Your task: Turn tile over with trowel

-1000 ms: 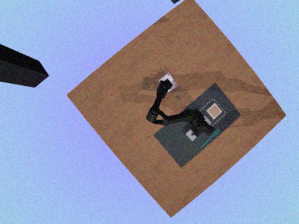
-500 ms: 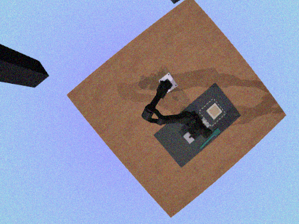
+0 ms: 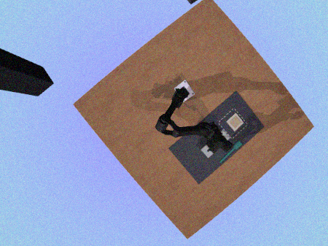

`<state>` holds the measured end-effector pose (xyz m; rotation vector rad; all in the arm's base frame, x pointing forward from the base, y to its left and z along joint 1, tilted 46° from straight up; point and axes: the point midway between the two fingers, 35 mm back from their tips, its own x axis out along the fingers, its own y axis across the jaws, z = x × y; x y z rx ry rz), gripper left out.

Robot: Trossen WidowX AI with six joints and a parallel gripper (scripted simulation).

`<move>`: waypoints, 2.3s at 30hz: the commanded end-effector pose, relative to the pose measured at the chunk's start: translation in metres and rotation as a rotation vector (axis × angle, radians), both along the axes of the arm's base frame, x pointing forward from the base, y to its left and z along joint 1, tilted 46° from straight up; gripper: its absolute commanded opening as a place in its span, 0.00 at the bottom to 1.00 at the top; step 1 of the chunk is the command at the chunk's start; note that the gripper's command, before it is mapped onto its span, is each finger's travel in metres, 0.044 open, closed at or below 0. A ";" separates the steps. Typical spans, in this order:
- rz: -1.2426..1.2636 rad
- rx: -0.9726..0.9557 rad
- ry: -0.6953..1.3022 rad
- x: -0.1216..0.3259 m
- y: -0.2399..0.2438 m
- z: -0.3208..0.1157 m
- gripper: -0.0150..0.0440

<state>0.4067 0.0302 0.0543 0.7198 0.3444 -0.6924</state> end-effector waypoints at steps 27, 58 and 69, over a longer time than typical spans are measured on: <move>0.044 -0.042 0.105 0.006 -0.012 0.000 0.25; 0.643 -0.054 0.833 -0.023 -0.118 0.048 0.25; 0.893 0.053 0.894 -0.061 -0.139 0.087 0.25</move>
